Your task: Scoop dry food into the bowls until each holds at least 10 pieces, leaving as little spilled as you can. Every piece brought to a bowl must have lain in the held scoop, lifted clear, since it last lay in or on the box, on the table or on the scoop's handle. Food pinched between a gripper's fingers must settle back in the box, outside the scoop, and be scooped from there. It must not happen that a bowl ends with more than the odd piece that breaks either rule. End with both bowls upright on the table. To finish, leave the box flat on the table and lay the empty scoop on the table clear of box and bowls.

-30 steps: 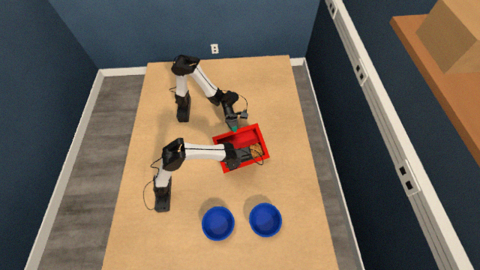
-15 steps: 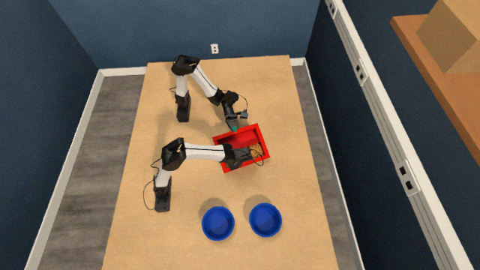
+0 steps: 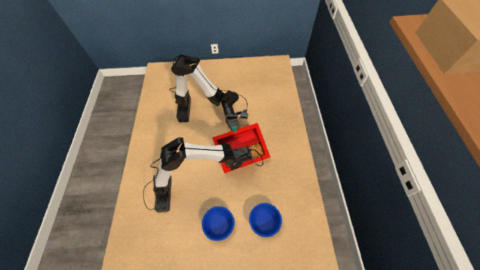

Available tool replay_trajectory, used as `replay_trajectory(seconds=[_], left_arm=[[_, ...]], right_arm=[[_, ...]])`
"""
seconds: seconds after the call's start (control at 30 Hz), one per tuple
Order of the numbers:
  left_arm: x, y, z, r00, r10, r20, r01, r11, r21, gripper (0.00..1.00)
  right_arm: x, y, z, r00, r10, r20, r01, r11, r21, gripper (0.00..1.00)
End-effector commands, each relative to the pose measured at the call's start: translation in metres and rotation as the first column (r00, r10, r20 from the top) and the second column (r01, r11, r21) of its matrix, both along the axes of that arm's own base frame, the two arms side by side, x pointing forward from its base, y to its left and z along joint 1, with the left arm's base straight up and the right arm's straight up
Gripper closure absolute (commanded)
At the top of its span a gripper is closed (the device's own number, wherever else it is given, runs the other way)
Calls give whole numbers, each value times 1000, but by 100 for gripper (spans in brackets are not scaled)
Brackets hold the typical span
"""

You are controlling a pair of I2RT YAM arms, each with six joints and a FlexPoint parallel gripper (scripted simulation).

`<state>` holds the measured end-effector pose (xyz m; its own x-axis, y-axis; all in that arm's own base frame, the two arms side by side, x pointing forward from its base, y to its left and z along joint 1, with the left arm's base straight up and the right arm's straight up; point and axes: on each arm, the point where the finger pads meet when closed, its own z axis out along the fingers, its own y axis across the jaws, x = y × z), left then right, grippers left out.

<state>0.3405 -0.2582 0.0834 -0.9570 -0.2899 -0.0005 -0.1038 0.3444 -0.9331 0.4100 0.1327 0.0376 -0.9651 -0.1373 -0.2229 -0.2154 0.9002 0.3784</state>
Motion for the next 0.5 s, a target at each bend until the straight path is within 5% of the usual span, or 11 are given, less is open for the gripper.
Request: replay_trajectory(seconds=[0.0, 0.1, 0.13, 0.23, 0.47], left_arm=[[0, -3, 4, 999, -25, 32, 25, 1000, -13, 100], [0, -3, 4, 999, -25, 32, 25, 1000, -13, 100], [0, -3, 4, 999, -25, 32, 25, 1000, -13, 100], [0, -3, 4, 999, -25, 32, 25, 1000, -13, 100], [0, -3, 4, 999, -25, 32, 25, 1000, -13, 100]], right_arm=[[6, -12, -22, 1000, -29, 8, 29, 999, -44, 100], [20, -11, -12, 999, -15, 49, 17, 999, -40, 100], [4, -8, 2, 999, -28, 28, 29, 999, -26, 100], [-1, -9, -15, 999, -28, -14, 28, 999, -34, 100], [26, 2, -3, 998, -12, 65, 14, 1000, -23, 100]])
